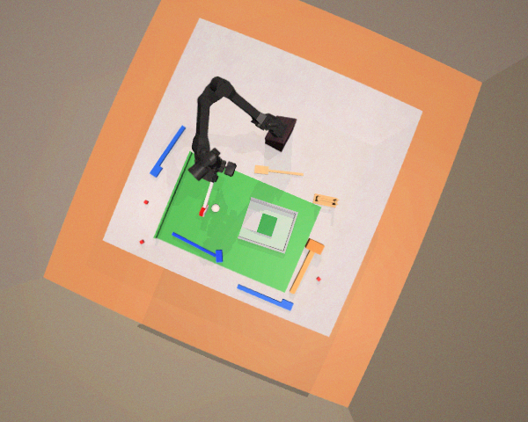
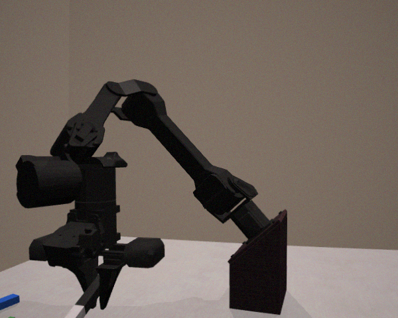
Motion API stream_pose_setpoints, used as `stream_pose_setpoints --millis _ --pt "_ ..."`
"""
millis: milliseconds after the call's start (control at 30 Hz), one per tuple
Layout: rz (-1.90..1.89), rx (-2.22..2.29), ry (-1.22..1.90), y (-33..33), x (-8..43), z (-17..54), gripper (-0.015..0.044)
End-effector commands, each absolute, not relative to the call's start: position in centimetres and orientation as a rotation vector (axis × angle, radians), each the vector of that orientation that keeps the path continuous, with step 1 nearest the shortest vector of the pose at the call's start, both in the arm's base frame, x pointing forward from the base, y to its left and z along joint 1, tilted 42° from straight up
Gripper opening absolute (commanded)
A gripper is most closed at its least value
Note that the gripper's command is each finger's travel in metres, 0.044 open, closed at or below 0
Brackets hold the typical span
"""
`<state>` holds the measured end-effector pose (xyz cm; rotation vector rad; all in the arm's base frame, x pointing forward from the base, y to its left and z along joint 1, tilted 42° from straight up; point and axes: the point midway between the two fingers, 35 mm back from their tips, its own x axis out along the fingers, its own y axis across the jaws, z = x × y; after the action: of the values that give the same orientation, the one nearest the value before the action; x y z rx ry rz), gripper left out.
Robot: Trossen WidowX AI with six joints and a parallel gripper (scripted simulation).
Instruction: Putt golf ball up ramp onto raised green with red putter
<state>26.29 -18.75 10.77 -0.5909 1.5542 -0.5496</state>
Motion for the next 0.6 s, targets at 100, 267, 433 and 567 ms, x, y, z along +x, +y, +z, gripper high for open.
stream_pose_setpoints --millis 100,267,433,567 --pt "-0.524 -0.615 1.568 -12.3 25.2 5.0 0.0000" --pt "-0.525 -0.617 1.568 -11.5 25.0 4.7 0.0000" --pt "-0.523 -0.615 1.568 -10.0 25.3 6.3 0.0000" --pt "-0.522 -0.615 1.569 -8.3 25.3 8.2 0.0000"
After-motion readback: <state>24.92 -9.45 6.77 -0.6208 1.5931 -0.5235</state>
